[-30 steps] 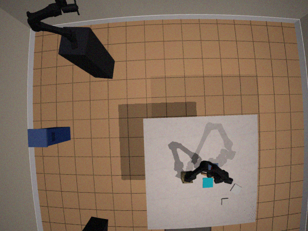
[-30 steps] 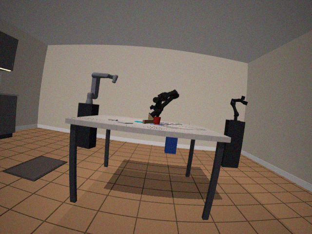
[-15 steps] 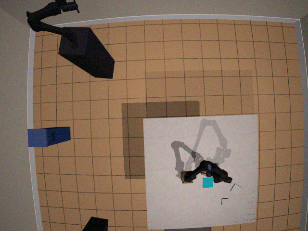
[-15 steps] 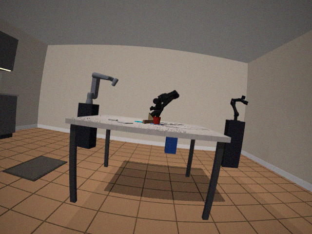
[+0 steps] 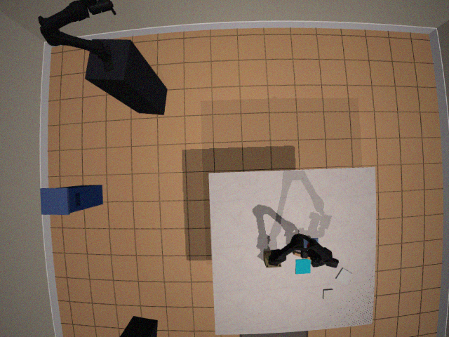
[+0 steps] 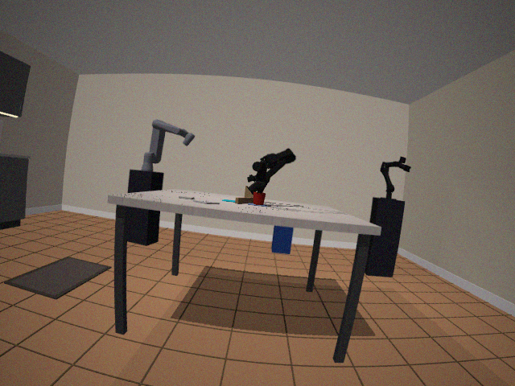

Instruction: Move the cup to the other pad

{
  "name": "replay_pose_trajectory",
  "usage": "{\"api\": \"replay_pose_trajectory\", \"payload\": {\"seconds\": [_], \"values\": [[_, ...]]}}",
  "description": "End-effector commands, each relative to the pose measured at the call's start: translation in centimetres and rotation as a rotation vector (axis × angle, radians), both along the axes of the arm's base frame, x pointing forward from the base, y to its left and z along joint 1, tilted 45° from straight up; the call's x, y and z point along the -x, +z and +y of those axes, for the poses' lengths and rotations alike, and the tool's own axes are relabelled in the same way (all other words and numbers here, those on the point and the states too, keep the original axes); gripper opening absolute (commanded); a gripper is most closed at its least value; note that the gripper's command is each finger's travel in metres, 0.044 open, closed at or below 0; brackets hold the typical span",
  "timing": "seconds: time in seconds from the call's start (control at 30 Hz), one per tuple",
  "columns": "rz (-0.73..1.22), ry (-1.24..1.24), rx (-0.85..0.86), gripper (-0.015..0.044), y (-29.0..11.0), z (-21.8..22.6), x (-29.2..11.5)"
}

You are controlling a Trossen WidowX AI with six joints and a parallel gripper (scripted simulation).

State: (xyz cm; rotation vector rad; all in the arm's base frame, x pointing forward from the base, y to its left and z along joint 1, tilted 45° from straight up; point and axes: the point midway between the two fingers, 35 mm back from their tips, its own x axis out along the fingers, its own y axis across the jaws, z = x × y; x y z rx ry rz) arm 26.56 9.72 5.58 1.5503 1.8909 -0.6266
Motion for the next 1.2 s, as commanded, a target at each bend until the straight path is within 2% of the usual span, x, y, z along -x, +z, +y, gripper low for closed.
{"api": "replay_pose_trajectory", "payload": {"seconds": [0.0,0.5,1.17], "values": [[-0.005,0.001,0.002,0.0000,0.6,-0.6,-0.3],[0.002,-0.002,0.000,0.0000,4.0,-4.1,-0.6],[0.010,-0.005,-0.005,0.0000,3.9,-4.1,-0.2]]}}
